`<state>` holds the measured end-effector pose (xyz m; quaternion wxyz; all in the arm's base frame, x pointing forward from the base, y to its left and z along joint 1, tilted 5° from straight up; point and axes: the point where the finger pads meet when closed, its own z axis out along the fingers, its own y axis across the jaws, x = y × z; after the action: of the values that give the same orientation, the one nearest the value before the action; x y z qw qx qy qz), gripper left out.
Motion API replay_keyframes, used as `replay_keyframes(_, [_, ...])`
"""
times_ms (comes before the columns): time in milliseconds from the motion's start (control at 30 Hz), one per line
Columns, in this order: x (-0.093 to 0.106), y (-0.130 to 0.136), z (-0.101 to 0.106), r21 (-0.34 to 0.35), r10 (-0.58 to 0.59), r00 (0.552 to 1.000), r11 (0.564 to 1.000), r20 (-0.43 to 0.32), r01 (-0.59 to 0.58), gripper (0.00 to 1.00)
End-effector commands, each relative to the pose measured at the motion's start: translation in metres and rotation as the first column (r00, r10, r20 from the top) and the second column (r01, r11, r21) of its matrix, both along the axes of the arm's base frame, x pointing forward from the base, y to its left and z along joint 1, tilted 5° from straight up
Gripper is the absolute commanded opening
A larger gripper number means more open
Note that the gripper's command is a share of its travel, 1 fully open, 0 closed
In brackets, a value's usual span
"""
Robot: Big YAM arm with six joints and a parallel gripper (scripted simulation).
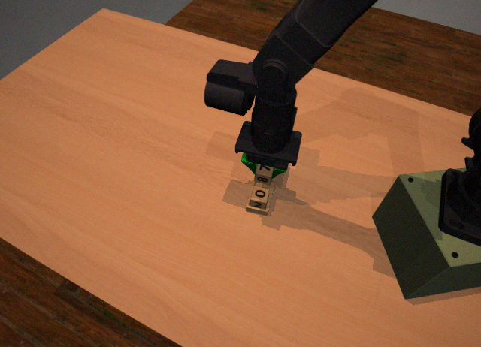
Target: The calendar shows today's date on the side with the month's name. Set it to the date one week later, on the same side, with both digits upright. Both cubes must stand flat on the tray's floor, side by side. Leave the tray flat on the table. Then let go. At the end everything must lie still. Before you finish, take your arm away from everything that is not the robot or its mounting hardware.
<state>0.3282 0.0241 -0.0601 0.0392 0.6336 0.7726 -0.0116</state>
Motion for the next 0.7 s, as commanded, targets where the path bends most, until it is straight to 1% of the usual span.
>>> replay_keyframes(0, [0.0063, -0.0008, -0.0021, 0.003, 0.008, 1.000, 1.000, 0.013, -0.009, 0.27])
replay_keyframes(200, [0.0025, -0.0002, -0.0035, 0.002, 0.012, 1.000, 1.000, 0.007, -0.012, 0.27])
replay_keyframes(233, [0.0092, 0.0008, -0.0008, 0.003, 0.013, 1.000, 1.000, 0.019, -0.013, 0.27])
replay_keyframes(667, [0.0083, 0.0013, -0.0011, 0.003, 0.014, 1.000, 1.000, 0.018, -0.015, 0.27])
